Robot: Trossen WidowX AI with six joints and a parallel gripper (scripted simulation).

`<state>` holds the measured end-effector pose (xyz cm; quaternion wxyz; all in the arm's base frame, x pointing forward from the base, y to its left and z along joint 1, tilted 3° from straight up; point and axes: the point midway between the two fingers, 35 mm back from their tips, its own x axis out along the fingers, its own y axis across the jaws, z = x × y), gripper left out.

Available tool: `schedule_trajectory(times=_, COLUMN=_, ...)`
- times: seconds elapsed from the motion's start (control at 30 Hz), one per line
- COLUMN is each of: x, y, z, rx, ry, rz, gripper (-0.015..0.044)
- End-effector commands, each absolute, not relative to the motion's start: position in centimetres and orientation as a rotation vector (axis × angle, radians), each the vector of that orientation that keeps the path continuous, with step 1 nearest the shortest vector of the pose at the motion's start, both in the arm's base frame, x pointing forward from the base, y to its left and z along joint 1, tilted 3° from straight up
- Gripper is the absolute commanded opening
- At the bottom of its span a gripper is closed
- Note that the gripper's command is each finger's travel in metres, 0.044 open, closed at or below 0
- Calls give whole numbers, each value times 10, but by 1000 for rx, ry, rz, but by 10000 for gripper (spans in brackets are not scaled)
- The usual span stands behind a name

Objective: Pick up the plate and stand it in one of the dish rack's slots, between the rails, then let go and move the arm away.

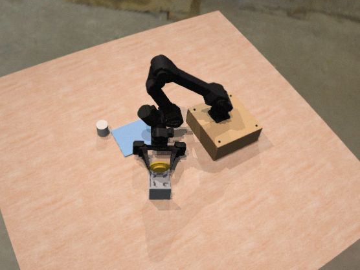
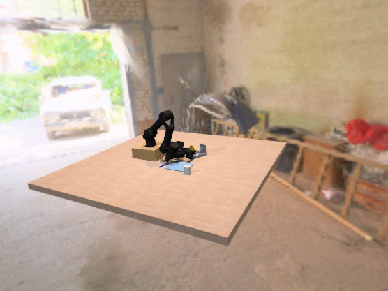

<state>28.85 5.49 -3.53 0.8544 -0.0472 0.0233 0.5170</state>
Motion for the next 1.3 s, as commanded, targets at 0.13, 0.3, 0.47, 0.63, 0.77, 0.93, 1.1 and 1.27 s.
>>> schedule_trajectory(times=0.13, x=288, y=55, z=-35, rx=-96, ry=52, rz=1087, gripper=0)
schedule_trajectory(times=0.3, x=288, y=55, z=-35, rx=-99, ry=49, rz=1087, gripper=79)
schedule_trajectory(times=0.47, x=288, y=55, z=-35, rx=-99, ry=49, rz=1087, gripper=210)
schedule_trajectory(times=0.63, x=288, y=55, z=-35, rx=-99, ry=49, rz=1087, gripper=341)
schedule_trajectory(times=0.77, x=288, y=55, z=-35, rx=-99, ry=49, rz=1087, gripper=400)
schedule_trajectory(times=0.93, x=288, y=55, z=-35, rx=-99, ry=49, rz=1087, gripper=400)
schedule_trajectory(times=1.1, x=294, y=54, z=-10, rx=-87, ry=47, rz=1085, gripper=400)
schedule_trajectory(times=1.27, x=297, y=56, z=39, rx=-62, ry=43, rz=1081, gripper=400)
